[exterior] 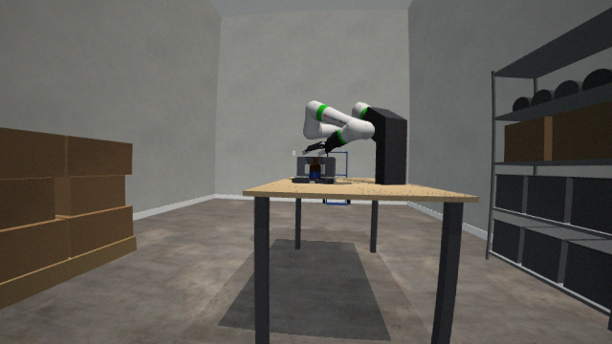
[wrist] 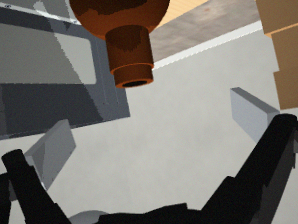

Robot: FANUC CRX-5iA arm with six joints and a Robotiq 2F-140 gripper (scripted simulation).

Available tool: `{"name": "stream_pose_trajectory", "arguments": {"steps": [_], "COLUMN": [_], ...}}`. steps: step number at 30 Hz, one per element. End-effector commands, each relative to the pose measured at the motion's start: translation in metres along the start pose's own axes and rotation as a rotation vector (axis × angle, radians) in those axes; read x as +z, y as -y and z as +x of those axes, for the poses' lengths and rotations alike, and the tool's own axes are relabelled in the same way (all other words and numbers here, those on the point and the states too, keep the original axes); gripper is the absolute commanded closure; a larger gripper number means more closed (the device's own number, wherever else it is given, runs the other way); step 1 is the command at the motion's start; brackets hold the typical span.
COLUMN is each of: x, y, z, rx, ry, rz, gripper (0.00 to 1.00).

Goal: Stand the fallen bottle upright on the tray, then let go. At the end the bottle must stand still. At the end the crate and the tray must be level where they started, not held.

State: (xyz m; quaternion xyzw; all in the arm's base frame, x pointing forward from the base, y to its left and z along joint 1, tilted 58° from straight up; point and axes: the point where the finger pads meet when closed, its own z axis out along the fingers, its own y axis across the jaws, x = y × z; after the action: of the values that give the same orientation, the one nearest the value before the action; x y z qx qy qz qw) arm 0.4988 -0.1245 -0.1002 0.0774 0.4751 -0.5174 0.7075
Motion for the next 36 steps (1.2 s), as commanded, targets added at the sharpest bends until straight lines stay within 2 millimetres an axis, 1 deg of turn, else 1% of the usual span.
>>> {"name": "stream_pose_trajectory", "arguments": {"steps": [1, 5, 7, 21, 36], "x": [-0.004, -0.008, -0.008, -0.017, -0.020], "y": [0.000, 0.000, 0.000, 0.000, 0.000], "z": [-0.011, -0.020, -0.020, -0.047, -0.056], "rx": [0.000, 0.000, 0.000, 0.000, 0.000], "ry": [-0.002, -0.002, -0.002, -0.002, -0.002], "rz": [0.002, 0.002, 0.002, 0.002, 0.002], "gripper": [0.00, 0.00, 0.00, 0.00, 0.00]}}
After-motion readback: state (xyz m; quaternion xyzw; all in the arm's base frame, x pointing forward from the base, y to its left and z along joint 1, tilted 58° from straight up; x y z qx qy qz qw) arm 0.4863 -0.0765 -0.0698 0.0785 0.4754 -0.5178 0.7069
